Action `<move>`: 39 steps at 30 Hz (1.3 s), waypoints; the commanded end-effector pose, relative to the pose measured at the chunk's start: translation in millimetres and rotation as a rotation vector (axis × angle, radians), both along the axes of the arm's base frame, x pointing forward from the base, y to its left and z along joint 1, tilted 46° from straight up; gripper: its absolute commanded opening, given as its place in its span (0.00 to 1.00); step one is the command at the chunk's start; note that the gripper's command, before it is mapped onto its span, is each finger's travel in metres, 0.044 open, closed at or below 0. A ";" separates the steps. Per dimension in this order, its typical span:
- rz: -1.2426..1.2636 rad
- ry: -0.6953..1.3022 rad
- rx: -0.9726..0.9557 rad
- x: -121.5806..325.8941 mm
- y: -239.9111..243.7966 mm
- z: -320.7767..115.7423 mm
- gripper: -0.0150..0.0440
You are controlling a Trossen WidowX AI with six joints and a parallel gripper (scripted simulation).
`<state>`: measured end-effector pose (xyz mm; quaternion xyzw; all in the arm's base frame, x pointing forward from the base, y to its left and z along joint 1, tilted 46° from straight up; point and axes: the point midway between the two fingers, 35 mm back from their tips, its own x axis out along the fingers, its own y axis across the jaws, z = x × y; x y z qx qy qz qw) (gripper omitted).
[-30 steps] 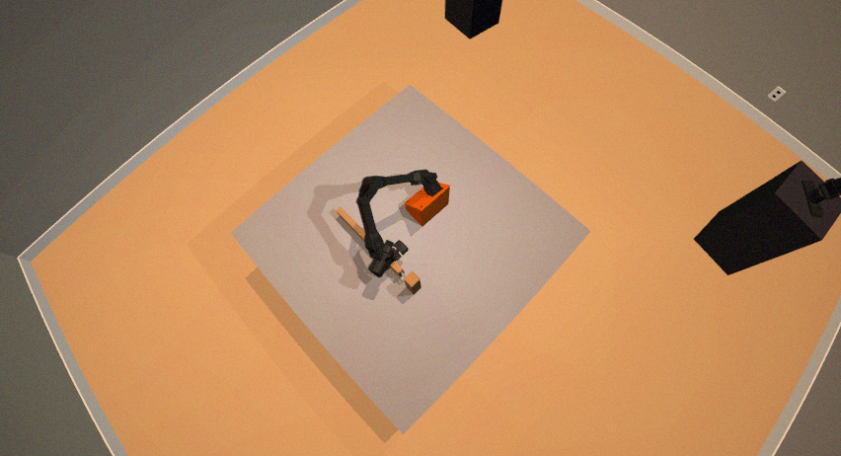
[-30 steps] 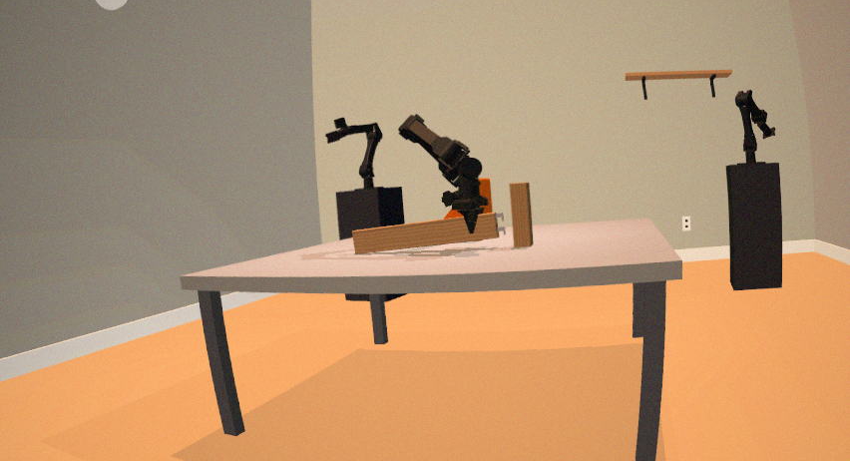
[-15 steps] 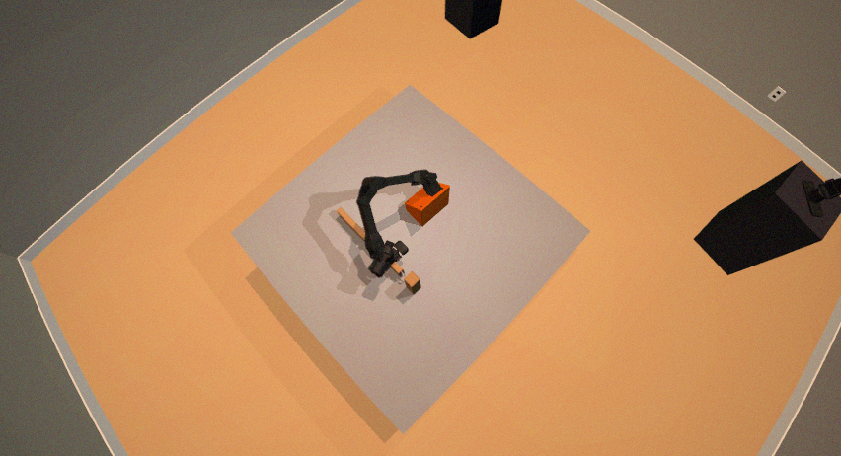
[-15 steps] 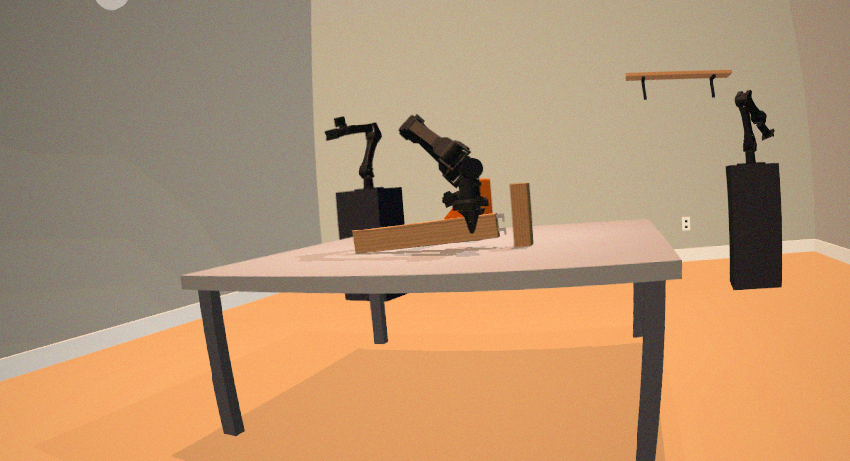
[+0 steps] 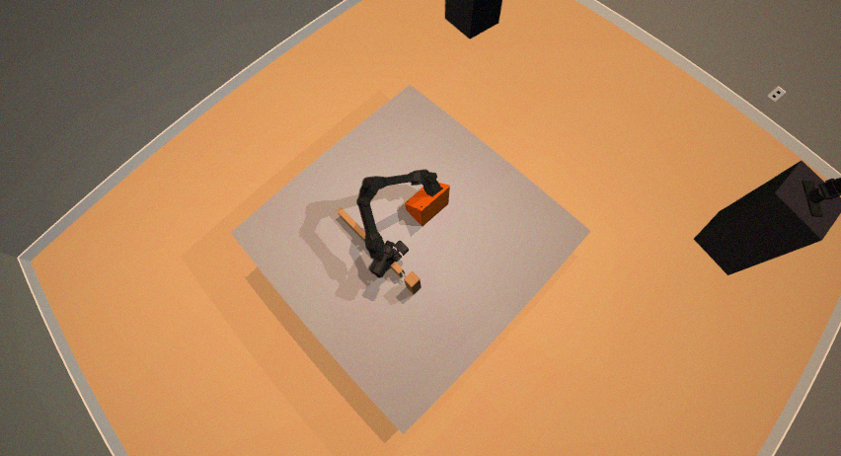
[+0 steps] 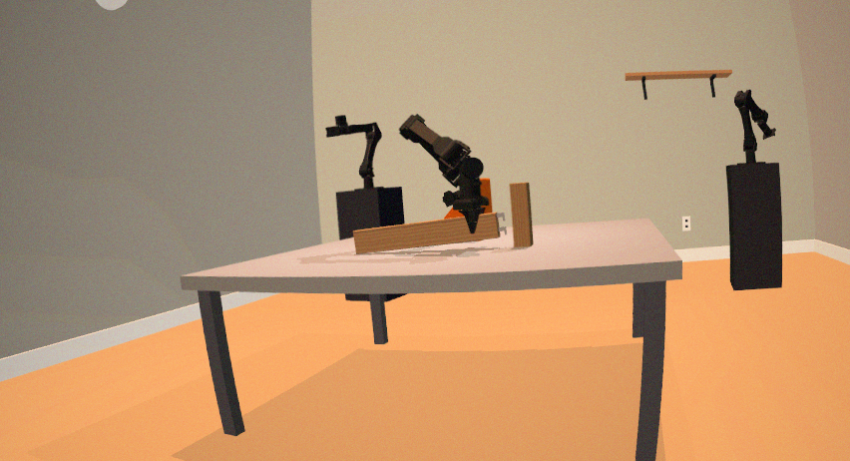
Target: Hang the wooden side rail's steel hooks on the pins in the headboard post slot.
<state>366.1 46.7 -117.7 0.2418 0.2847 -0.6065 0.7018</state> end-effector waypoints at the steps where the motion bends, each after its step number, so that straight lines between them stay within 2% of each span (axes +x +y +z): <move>1: 0.009 -0.003 0.004 -0.9 5.3 -0.6 0.25; 39: 0.009 -0.003 0.004 -0.3 8.3 -3.3 0.25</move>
